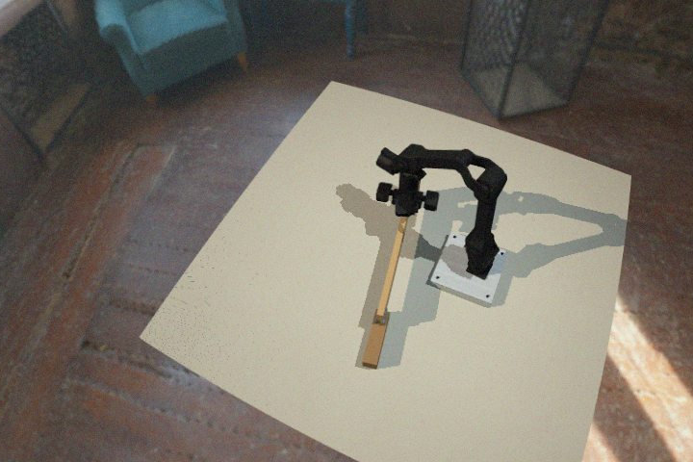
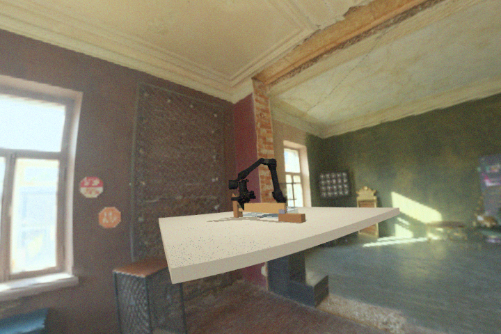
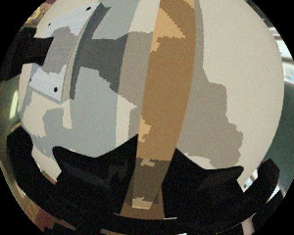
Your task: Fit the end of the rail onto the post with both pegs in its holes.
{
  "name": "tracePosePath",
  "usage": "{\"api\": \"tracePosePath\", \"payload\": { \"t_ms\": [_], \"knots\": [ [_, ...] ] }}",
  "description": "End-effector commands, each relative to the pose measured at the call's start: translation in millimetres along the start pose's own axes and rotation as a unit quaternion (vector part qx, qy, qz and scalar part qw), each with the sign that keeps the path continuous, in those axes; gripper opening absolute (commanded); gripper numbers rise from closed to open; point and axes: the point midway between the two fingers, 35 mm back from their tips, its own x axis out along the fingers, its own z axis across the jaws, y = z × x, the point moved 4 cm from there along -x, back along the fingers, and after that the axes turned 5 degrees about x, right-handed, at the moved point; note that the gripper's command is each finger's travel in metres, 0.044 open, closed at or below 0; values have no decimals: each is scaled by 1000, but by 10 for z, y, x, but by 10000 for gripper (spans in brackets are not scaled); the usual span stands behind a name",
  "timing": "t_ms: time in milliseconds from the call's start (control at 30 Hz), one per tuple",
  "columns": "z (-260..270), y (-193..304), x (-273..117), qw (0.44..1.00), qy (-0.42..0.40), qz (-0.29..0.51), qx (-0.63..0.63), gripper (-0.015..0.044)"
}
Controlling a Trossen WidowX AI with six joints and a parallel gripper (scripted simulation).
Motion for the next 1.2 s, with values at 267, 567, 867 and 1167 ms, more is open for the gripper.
{"api": "tracePosePath", "payload": {
  "t_ms": [267, 567, 867, 1167],
  "knots": [
    [0, 0, 0, 1000, 0, 0, 0, 236],
    [0, 0, 0, 1000, 0, 0, 0, 440],
    [36, -306, -297, 1000, 4, 1, -1, 440],
    [36, -306, -297, 1000, 4, 1, -1, 440]
  ]
}}
